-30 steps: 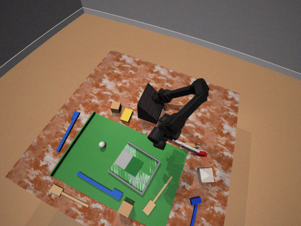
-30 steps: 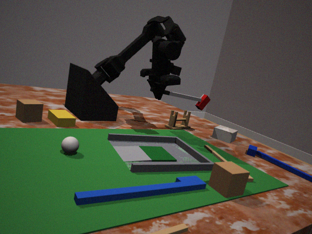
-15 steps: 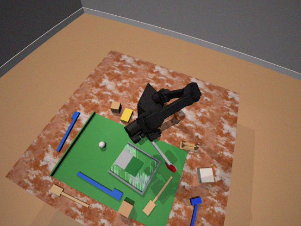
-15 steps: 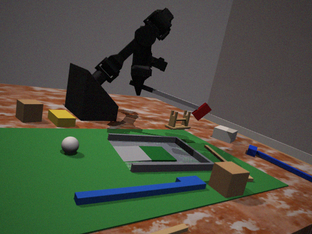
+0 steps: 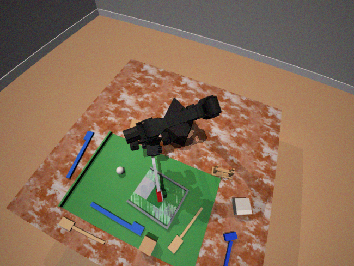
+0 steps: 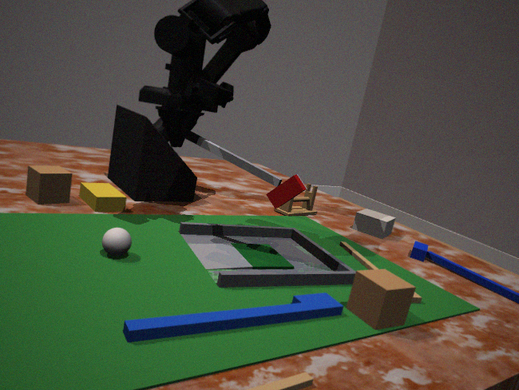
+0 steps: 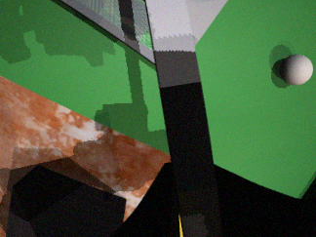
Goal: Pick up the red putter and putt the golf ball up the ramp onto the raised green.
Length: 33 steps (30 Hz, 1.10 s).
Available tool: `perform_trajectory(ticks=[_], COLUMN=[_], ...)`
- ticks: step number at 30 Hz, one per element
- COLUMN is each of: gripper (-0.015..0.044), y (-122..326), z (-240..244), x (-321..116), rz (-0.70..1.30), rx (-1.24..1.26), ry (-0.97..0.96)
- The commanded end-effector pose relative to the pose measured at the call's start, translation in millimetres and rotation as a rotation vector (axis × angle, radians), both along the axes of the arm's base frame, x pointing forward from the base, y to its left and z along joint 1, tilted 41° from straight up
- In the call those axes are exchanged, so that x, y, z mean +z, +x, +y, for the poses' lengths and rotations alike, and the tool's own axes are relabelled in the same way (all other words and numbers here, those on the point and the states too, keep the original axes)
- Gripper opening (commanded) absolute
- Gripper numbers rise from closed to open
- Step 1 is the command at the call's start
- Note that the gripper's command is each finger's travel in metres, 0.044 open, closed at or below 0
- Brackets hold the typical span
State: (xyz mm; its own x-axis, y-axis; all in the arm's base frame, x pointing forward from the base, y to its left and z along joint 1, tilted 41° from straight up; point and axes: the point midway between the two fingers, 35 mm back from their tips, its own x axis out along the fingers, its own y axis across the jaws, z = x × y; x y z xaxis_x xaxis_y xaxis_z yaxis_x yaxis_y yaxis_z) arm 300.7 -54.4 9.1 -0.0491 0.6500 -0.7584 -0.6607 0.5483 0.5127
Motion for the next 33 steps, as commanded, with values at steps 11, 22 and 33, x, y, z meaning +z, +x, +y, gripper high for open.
perform_trajectory(ticks=[11, 22, 33], gripper=[0.0000, 0.0000, 0.0000], y=[-23, -56, -64], z=[-80, -124, -120], x=[-61, -103, -123], rz=[0.290, 0.487, 0.520], rx=[-0.323, -0.526, -0.554], ry=[-0.060, -0.081, -0.084])
